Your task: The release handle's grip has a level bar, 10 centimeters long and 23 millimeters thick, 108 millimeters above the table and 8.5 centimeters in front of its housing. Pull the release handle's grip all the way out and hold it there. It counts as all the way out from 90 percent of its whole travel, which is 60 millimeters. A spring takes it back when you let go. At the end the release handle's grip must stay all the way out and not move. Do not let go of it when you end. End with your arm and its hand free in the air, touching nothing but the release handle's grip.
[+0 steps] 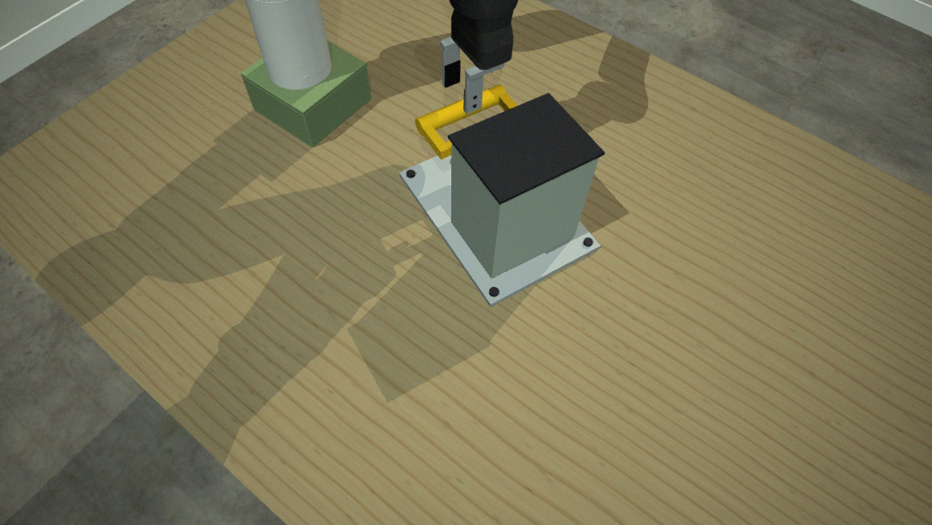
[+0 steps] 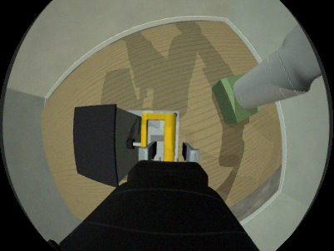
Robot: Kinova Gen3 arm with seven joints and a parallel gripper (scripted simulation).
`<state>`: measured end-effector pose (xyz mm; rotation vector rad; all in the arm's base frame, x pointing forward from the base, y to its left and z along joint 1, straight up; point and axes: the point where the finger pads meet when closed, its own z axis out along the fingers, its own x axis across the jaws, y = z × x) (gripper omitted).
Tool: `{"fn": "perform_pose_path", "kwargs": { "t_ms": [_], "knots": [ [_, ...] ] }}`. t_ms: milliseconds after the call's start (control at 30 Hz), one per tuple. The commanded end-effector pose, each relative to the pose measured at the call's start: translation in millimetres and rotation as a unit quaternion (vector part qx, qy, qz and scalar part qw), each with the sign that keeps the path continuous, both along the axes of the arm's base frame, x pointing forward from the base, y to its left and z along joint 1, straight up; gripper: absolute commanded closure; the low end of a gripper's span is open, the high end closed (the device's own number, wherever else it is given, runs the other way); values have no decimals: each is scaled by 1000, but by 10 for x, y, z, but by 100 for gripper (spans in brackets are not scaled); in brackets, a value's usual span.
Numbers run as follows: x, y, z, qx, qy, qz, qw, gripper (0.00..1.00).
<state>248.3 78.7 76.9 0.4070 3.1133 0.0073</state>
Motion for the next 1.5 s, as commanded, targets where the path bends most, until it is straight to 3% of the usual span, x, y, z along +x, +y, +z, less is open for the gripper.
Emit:
{"fn": "perform_pose_path", "kwargs": {
  "t_ms": [0,1467],
  "knots": [
    [30,-13,-11,-1,-2,6,1000,9],
    [37,-10,-358,0,-5,5,1000,9]
  ]
}}
